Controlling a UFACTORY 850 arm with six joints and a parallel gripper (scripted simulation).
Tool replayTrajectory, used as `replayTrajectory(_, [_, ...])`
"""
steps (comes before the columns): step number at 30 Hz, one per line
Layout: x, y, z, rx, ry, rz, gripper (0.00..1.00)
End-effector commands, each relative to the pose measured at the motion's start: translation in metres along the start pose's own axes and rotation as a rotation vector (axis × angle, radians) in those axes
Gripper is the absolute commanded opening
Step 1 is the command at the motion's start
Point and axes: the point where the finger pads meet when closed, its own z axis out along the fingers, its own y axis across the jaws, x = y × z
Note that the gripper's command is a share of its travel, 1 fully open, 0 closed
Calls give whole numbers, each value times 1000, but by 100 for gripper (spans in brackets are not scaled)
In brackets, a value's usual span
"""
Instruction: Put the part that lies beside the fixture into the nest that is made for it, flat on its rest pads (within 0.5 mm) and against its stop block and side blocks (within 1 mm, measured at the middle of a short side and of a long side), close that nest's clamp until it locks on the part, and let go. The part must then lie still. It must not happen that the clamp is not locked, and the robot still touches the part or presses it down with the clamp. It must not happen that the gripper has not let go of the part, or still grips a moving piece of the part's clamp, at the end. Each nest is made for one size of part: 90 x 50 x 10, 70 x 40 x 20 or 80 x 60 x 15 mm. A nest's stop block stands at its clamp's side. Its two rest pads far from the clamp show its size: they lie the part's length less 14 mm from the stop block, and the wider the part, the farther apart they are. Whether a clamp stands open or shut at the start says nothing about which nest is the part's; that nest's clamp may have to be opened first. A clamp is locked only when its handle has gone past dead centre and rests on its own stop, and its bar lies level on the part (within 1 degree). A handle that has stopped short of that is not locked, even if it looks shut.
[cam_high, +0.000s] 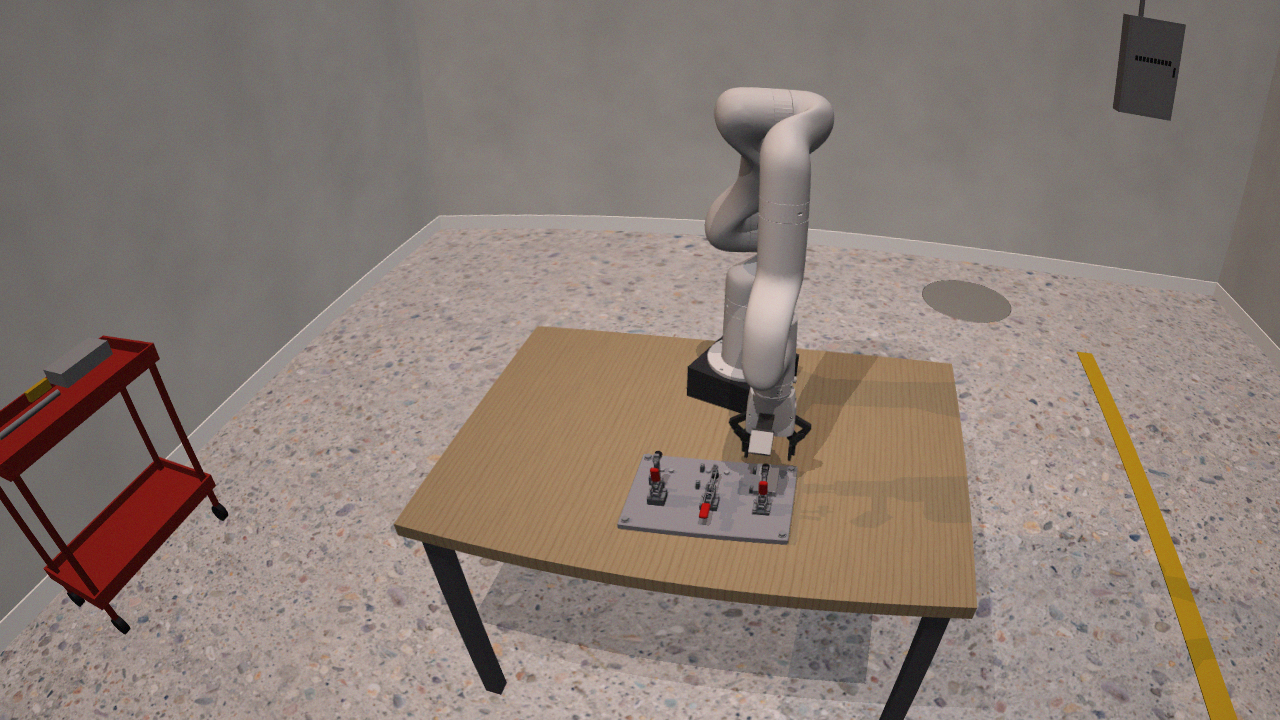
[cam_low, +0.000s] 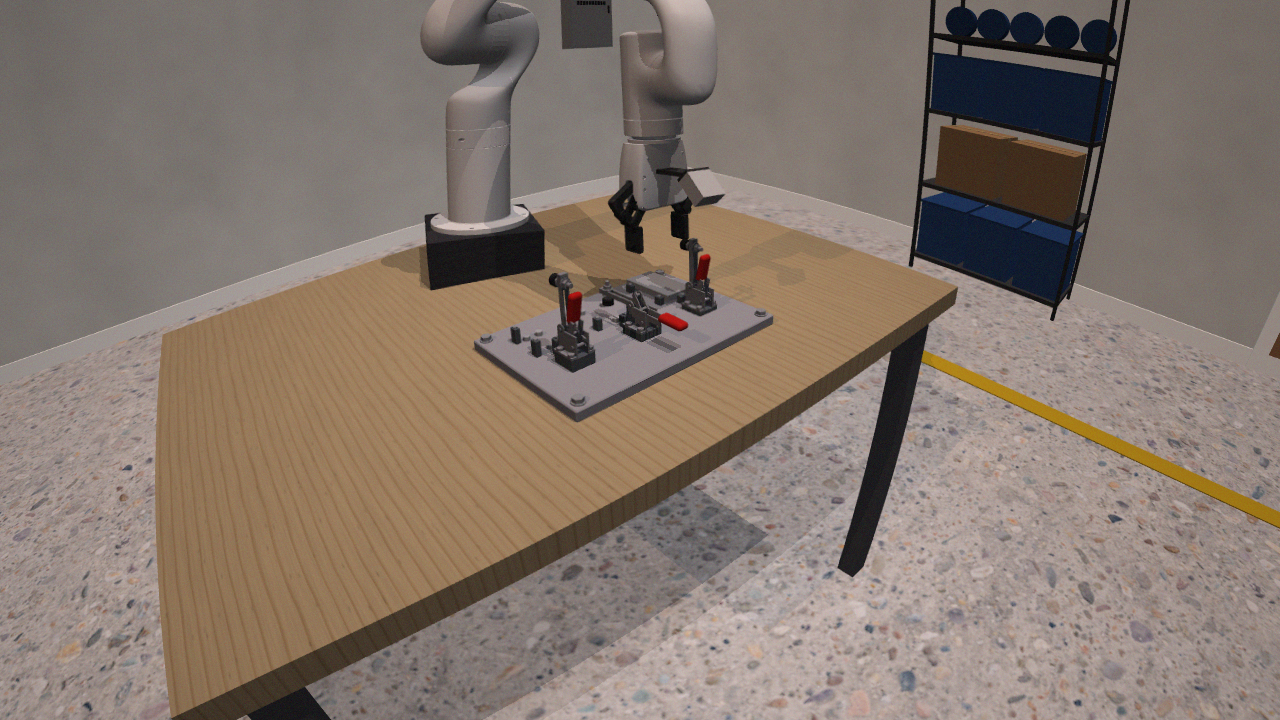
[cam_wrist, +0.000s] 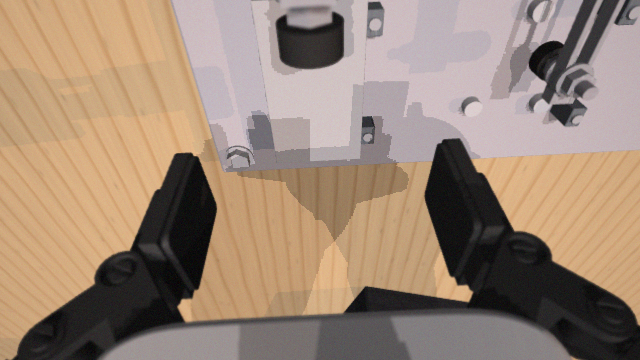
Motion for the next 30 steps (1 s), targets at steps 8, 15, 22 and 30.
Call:
replayTrajectory(8, [1,0,-3,4,-34,1,47])
replayTrajectory(15, [1,0,-9,4,-34,1,47])
replayTrajectory(22, [2,0,-22,4,-34,1,47])
replayTrajectory(30, [3,0,-62,4,-34,1,47])
